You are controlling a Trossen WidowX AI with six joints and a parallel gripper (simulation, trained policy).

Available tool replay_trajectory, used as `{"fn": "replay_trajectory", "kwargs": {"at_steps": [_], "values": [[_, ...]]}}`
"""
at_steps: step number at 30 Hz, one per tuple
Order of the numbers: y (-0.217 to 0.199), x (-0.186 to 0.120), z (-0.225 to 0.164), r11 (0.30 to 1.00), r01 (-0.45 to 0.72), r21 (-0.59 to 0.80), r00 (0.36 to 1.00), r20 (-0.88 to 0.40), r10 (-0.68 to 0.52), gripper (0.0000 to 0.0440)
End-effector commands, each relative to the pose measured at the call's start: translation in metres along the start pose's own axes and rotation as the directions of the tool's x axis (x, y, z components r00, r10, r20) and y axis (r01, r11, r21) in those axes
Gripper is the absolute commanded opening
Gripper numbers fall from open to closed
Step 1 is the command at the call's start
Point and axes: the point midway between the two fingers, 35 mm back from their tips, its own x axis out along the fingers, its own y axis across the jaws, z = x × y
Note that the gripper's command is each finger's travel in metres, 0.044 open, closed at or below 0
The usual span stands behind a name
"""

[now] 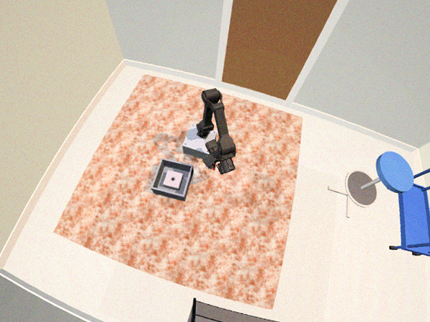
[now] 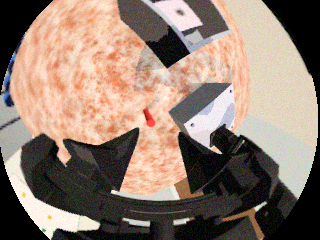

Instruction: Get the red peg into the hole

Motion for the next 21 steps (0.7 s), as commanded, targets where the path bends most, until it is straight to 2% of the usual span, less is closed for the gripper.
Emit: {"fn": "replay_trajectory", "kwargs": {"at_steps": [1, 21], "values": [[-0.003, 0.011, -0.002, 1.0, 0.015, 0.012, 1.0, -0.006, -0.015, 0.0285], [0.006, 0.081, -0.001, 1.0, -0.011, 0.006, 0.999, 0.046, 0.01, 0.0305]]}}
